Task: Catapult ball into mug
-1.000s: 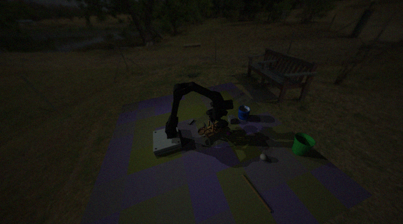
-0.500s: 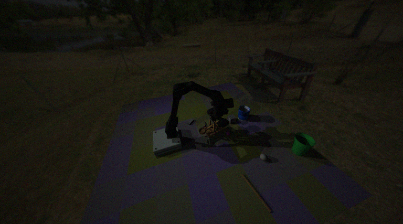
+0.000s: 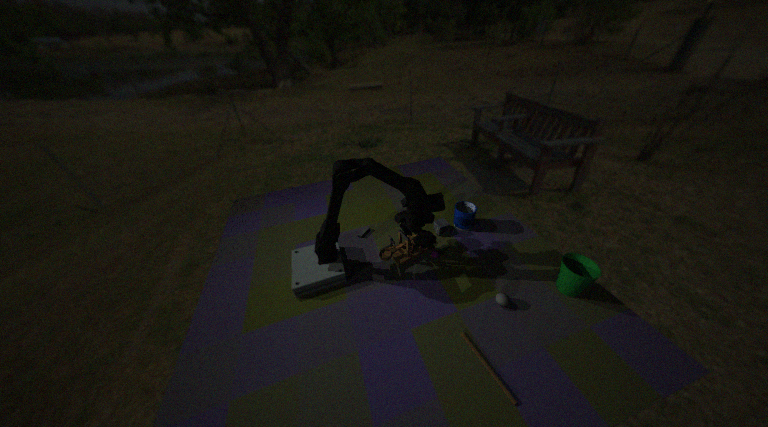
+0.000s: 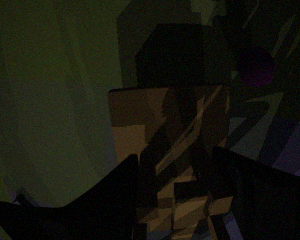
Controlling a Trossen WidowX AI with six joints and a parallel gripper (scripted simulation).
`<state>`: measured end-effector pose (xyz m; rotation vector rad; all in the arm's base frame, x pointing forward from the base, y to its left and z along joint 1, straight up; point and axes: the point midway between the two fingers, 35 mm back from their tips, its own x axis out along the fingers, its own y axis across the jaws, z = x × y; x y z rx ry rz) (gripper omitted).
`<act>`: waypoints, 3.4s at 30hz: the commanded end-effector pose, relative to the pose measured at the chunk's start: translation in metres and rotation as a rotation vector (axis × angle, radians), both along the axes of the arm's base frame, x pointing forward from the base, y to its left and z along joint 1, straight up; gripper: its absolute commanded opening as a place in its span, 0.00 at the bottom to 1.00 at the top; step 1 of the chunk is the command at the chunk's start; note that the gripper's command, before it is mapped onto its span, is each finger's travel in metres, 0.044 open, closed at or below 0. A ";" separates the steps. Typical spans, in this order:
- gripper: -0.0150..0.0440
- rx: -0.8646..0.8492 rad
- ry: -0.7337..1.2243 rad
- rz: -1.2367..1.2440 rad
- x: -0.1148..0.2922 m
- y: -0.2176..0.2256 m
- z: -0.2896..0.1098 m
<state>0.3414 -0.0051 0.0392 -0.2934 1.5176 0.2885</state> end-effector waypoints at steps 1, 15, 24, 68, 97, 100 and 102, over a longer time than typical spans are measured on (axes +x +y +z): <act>0.25 -0.003 0.002 0.001 -0.001 -0.001 -0.007; 0.39 0.000 0.001 0.000 0.000 0.000 -0.010; 0.79 0.000 0.001 0.000 0.000 0.000 -0.010; 0.76 0.000 -0.004 -0.229 0.075 -0.048 0.022; 0.76 0.000 -0.004 -0.229 0.076 -0.047 -0.020; 0.76 0.000 -0.004 -0.229 0.076 -0.047 -0.025; 0.76 0.000 -0.003 -0.229 0.076 -0.047 -0.028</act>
